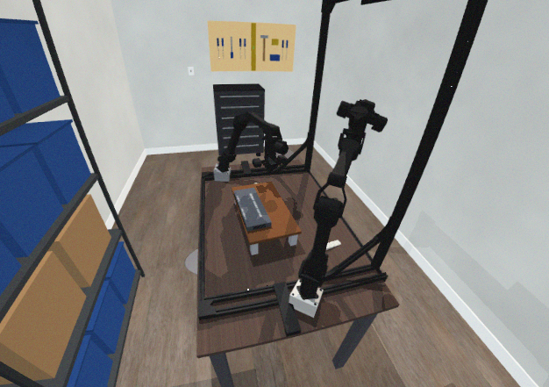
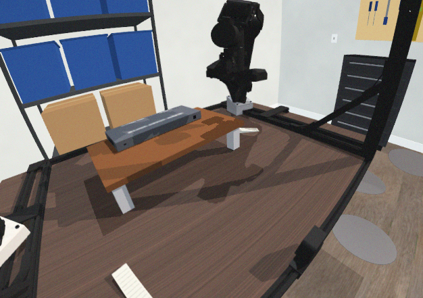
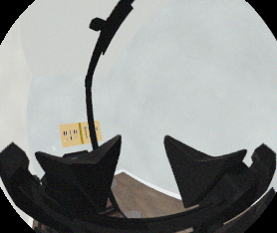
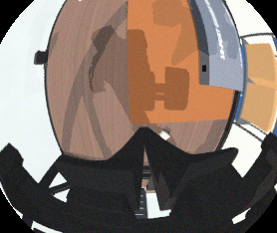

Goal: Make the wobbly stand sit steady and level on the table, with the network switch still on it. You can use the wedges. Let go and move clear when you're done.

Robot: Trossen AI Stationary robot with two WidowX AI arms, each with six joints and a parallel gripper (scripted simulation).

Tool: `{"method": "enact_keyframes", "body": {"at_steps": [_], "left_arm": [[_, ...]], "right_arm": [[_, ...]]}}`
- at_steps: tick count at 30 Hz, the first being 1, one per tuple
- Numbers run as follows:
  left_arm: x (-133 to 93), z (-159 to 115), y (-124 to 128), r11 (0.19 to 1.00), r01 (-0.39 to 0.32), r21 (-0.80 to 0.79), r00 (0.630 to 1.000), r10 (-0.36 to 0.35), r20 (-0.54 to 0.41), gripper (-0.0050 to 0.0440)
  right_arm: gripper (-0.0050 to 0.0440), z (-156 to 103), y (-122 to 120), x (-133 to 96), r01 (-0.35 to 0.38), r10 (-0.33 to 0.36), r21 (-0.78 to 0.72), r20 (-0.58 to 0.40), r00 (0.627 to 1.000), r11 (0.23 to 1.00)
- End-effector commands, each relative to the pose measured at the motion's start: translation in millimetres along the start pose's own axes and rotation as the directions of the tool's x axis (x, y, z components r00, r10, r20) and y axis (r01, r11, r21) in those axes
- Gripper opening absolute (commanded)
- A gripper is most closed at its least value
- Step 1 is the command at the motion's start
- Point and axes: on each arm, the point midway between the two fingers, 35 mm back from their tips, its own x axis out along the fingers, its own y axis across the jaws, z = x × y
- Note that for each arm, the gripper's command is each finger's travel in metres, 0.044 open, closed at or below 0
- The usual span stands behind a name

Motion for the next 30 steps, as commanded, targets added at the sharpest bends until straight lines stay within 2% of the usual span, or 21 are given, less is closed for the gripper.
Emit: {"method": "enact_keyframes", "body": {"at_steps": [1,4,8,14,15,20,25,30], "left_arm": [[-1,39,9,0.999,-0.026,-0.031,0.993,0.030,0.118,0.0242],[-6,77,19,0.997,-0.045,-0.064,0.970,0.059,0.237,0.0242],[-19,127,31,0.992,-0.057,-0.109,0.916,0.096,0.389,0.0242],[-19,127,31,0.992,-0.057,-0.109,0.916,0.096,0.389,0.0242],[-26,132,32,0.993,-0.059,-0.107,0.909,0.097,0.406,0.0242],[-51,190,46,0.985,-0.054,-0.164,0.803,0.140,0.579,0.0242],[-85,243,58,0.977,-0.030,-0.212,0.664,0.178,0.726,0.0242],[-85,243,58,0.977,-0.030,-0.212,0.664,0.178,0.726,0.0242]], "right_arm": [[0.0000,0,0,0,0.000,0.000,0.000,0.000,1.000,1.000],[0.0000,0,0,0,0.000,0.000,0.000,0.000,1.000,1.000],[0.0000,0,0,0,0.000,0.000,0.000,0.000,1.000,1.000],[0.0000,0,0,0,0.000,0.000,0.000,0.000,1.000,1.000],[0.0000,0,0,0,0.000,0.000,0.000,0.000,1.000,1.000],[0.0000,0,0,0,0.000,0.000,0.000,0.000,1.000,1.000],[0.0000,0,0,0,0.000,0.000,0.000,0.000,1.000,1.000],[0.0000,0,0,0,0.000,0.000,0.000,0.000,1.000,1.000]]}}
